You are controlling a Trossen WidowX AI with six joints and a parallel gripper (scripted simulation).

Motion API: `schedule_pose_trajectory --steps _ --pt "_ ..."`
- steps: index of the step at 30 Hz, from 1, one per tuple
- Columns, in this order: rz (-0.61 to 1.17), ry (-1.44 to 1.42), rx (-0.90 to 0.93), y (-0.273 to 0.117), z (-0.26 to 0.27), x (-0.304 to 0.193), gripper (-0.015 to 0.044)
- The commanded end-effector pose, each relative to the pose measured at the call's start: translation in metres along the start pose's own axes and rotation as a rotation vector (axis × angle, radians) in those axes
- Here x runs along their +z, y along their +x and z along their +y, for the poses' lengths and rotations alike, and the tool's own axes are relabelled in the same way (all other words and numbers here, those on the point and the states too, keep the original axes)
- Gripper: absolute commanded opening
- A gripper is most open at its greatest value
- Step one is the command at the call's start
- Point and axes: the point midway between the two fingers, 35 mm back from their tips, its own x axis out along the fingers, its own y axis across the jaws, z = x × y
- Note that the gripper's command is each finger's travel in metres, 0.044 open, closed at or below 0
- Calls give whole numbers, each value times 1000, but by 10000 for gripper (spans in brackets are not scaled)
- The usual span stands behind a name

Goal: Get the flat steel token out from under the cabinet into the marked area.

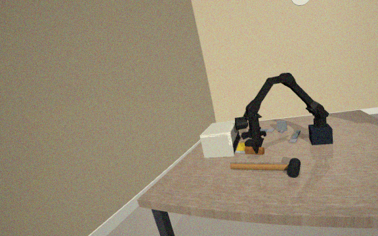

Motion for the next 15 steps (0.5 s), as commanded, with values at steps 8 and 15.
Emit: schedule_pose_trajectory --steps 8,15 --pt "-3 0 3 1 -1 9 0" --pt "-3 0 2 2 -7 9 0"
